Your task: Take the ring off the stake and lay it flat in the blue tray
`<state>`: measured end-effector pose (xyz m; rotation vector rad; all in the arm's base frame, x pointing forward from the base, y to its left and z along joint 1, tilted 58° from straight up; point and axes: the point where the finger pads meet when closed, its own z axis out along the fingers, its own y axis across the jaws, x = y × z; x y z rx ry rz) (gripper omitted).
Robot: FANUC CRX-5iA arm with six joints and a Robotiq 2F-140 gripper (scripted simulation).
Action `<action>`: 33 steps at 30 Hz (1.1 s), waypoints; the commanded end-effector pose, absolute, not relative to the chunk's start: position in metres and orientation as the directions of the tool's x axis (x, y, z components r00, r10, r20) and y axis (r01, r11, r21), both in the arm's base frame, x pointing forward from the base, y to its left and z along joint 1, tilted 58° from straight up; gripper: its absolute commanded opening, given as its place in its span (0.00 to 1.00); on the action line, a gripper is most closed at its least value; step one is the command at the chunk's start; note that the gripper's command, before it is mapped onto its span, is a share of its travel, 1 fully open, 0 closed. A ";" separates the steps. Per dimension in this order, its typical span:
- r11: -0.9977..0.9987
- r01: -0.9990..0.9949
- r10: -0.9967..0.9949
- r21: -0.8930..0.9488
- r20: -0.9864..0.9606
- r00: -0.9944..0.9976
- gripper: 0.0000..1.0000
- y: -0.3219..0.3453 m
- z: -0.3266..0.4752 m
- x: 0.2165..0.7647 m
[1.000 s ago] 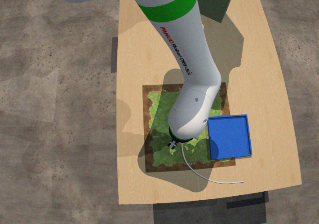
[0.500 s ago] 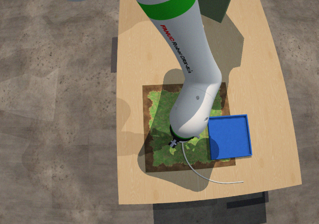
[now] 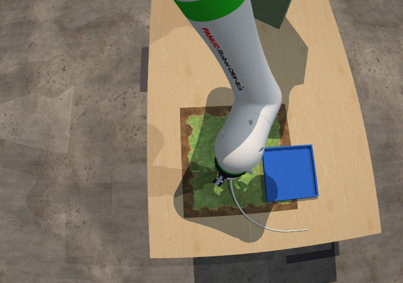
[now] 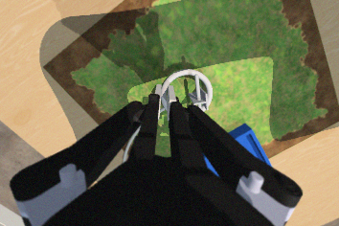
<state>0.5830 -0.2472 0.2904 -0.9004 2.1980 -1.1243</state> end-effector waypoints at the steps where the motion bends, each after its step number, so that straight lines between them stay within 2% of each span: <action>1: 0.438 -0.325 -0.747 -0.838 -0.137 -0.651 0.10 -0.245 0.293 0.581; 33: 0.438 -0.325 -0.747 -0.838 -0.137 -0.651 0.10 -0.239 0.290 0.570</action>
